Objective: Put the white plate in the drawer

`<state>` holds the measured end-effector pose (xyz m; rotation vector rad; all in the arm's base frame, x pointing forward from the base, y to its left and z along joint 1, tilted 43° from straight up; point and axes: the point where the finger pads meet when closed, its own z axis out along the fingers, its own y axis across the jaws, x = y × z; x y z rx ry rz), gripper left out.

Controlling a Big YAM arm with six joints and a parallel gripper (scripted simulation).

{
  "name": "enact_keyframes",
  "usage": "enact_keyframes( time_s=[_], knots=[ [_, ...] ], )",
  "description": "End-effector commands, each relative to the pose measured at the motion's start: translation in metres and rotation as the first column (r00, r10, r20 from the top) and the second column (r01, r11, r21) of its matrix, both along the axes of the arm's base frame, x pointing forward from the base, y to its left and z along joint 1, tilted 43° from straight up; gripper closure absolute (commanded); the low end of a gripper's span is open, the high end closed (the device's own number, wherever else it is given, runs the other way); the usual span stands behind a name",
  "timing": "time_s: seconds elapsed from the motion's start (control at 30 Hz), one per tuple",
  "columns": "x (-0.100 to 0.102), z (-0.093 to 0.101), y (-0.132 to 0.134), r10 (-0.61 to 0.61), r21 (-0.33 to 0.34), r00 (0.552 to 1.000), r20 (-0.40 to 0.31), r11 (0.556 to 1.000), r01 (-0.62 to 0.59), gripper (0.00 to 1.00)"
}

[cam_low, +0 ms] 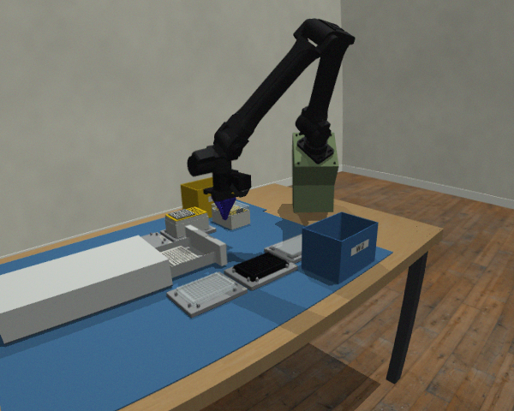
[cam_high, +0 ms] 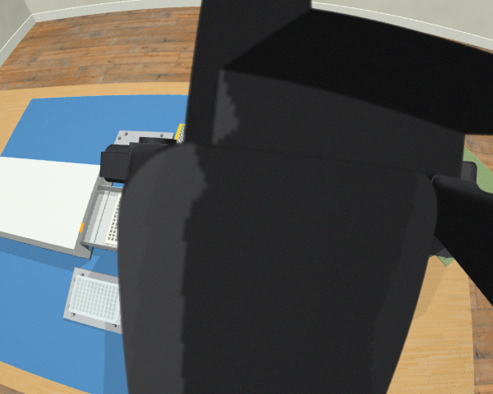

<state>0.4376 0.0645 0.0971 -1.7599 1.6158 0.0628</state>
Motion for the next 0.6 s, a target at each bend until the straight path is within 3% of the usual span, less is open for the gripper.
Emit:
enact_keyframes(
  time_s=[0.0,0.2,0.23,0.3,0.57],
  knots=[
    [0.000,-0.006,0.005,-0.008,0.009,1.000,-0.011,1.000,0.008,1.00],
    [0.002,-0.009,0.008,-0.008,0.009,1.000,-0.010,1.000,0.008,1.00],
    [0.005,-0.002,0.003,-0.021,0.009,1.000,0.011,1.000,0.021,1.00],
    [0.004,-0.013,0.010,-0.008,0.009,1.000,-0.012,1.000,0.008,1.00],
    [0.008,-0.021,0.015,-0.009,0.009,1.000,-0.012,1.000,0.010,1.00]
  ],
)
